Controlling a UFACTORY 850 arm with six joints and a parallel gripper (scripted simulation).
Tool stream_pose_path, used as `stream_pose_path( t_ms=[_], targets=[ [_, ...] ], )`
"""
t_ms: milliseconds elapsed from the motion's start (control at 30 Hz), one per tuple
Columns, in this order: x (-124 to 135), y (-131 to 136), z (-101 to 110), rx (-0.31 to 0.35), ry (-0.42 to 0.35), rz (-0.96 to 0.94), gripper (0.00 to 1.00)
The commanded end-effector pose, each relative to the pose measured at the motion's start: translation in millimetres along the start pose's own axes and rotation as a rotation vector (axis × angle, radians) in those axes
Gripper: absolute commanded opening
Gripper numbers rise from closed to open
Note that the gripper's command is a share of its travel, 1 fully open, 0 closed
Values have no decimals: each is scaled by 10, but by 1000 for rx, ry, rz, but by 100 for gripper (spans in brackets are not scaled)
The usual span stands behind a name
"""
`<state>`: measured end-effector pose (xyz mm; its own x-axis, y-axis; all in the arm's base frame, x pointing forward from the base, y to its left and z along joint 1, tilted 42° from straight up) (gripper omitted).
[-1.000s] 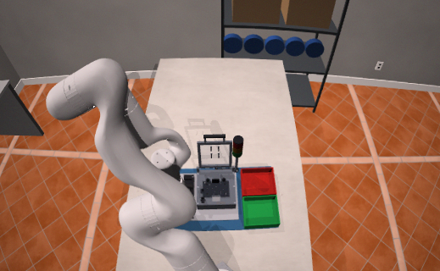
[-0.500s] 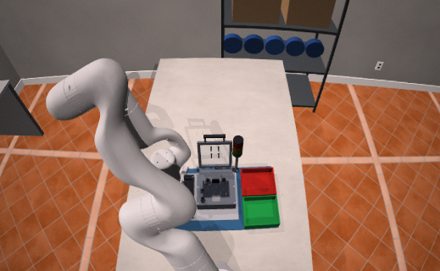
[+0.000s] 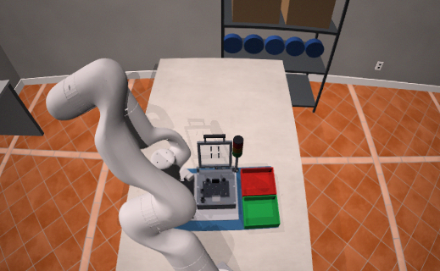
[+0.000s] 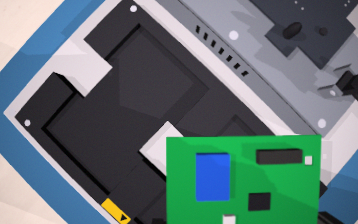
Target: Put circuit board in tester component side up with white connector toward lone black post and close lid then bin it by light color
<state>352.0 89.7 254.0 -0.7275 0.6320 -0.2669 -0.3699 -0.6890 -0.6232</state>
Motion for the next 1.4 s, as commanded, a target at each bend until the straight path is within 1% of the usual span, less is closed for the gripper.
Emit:
stream_pose_path(
  t_ms=[0, 33, 300, 533, 600, 1000, 1367],
  targets=[
    [-15, -3, 2, 3, -24, -131, 79],
    [-15, -3, 2, 3, -24, -131, 79],
    [-15, -3, 2, 6, -23, -379, 79],
    [-15, -3, 2, 7, -23, -546, 79],
    [-15, -3, 2, 7, -23, -546, 79],
    [-15, -3, 2, 9, -22, -717, 79],
    [-15, -3, 2, 10, -22, -762, 79]
  ],
)
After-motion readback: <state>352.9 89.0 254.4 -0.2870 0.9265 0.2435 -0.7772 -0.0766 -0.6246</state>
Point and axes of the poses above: the point where the finger pads meet when closed, its own z axis back along the fingers, its own y axis across the jaws, x = y × z, the point moved 5 cm from there along z, back along the fingers, and after that the axes turned 13 degrees about z, right-handed, at the moved point
